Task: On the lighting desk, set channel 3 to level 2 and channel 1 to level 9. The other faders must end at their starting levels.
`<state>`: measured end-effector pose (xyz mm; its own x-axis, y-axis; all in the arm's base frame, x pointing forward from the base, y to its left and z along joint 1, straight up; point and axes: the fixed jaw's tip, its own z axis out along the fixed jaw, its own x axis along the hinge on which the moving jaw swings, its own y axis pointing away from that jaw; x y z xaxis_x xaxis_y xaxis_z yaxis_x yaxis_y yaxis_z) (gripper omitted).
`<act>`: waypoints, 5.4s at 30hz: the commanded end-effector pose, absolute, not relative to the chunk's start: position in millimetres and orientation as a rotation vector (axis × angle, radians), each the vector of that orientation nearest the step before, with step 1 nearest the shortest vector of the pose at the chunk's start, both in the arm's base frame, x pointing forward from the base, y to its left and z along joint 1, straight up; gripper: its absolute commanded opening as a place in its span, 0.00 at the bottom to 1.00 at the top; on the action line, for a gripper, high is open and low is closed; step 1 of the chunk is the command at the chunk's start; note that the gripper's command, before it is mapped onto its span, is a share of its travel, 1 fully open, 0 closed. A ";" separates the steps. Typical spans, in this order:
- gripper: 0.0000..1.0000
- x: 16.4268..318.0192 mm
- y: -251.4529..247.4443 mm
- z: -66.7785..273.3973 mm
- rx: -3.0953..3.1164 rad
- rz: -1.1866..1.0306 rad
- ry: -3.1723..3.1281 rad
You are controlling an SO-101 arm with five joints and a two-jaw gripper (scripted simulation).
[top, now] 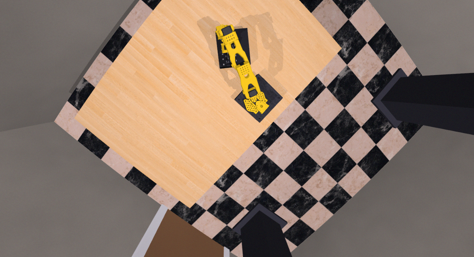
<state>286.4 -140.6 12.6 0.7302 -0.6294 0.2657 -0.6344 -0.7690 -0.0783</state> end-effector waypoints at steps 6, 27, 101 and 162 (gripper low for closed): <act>0.00 266.8 -153.3 -4.3 2.890 0.293 -1.134; 0.00 263.2 -154.8 -6.2 2.892 0.268 -1.137; 0.00 254.9 -161.5 -5.4 2.892 0.231 -1.141; 0.00 262.3 -156.8 -1.3 2.890 0.276 -1.136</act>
<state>270.4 -153.5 9.1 0.7351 -0.6425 0.2164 -0.6481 -0.7596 -0.0536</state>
